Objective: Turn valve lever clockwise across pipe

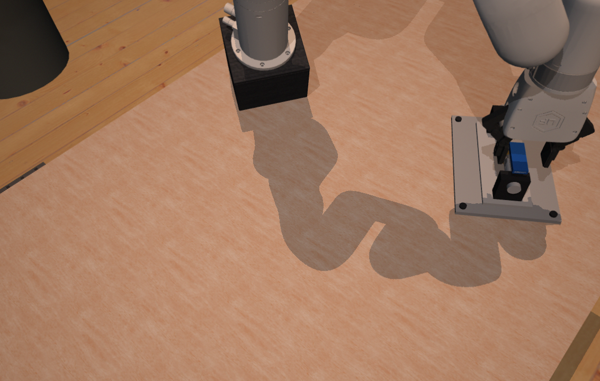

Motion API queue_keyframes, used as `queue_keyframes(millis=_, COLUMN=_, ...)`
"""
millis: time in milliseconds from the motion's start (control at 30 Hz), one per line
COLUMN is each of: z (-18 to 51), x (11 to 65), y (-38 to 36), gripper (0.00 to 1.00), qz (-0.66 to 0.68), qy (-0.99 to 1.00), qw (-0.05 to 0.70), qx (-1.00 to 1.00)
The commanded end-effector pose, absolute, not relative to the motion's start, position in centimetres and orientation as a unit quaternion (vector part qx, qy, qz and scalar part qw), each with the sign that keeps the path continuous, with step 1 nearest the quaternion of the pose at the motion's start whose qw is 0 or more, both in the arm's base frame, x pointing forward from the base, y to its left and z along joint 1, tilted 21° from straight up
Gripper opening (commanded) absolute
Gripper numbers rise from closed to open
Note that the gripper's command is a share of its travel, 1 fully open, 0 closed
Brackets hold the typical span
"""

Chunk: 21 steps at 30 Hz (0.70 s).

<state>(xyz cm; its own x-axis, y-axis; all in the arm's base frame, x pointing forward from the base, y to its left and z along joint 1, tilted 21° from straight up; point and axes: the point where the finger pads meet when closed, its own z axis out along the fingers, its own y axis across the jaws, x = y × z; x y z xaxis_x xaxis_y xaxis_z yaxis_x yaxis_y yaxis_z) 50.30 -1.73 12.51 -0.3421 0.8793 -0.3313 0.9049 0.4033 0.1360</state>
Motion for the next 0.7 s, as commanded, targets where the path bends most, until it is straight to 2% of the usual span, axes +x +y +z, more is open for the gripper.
queue_keyframes(millis=0, z=12.5, x=50.5, y=-1.7, gripper=0.68, qz=-0.035, qy=0.818, qw=0.180, qx=0.545)
queue_keyframes(millis=667, z=11.4, x=50.8, y=-2.0, gripper=0.68, qz=-0.035, qy=0.818, qw=0.180, qx=0.545)
